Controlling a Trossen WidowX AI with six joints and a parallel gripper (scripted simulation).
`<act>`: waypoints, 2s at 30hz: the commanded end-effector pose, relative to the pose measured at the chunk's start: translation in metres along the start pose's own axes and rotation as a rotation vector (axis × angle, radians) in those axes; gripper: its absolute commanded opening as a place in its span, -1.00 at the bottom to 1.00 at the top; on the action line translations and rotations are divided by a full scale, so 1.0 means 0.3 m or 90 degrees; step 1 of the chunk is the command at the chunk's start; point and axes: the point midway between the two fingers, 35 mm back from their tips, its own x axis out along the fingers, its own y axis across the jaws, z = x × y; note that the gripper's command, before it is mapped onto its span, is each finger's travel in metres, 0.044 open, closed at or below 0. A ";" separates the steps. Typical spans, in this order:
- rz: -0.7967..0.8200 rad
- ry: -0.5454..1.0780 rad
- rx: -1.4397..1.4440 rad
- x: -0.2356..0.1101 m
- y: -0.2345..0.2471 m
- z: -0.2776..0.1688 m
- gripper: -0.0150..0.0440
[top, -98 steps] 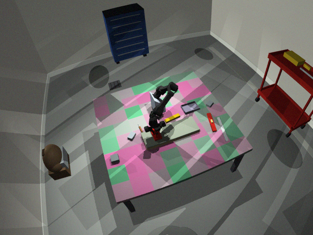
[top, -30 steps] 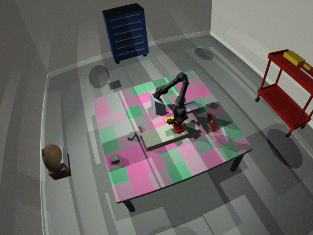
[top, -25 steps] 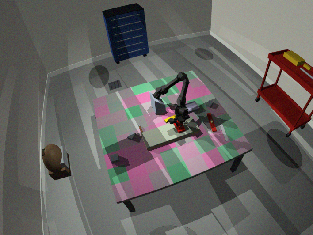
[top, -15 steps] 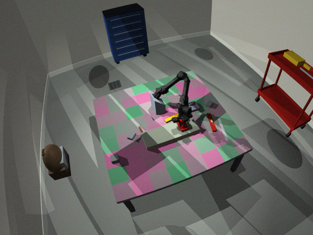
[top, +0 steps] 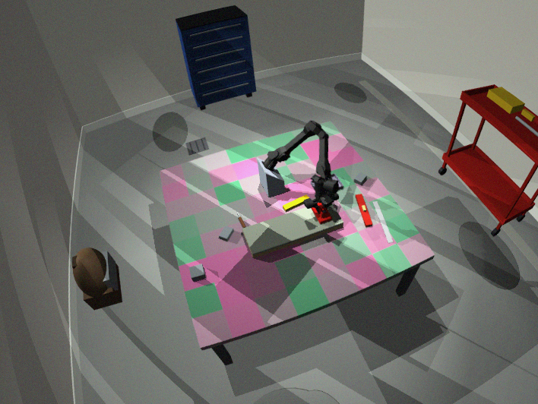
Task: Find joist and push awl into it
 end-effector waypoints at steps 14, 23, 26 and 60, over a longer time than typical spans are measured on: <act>0.013 0.004 -0.009 -0.001 0.095 -0.008 -0.49; 0.010 0.002 -0.007 -0.002 0.086 -0.004 -0.49; 0.012 0.004 -0.009 -0.001 0.069 -0.007 -0.49; 0.009 0.004 -0.009 0.007 -0.296 -0.006 -0.49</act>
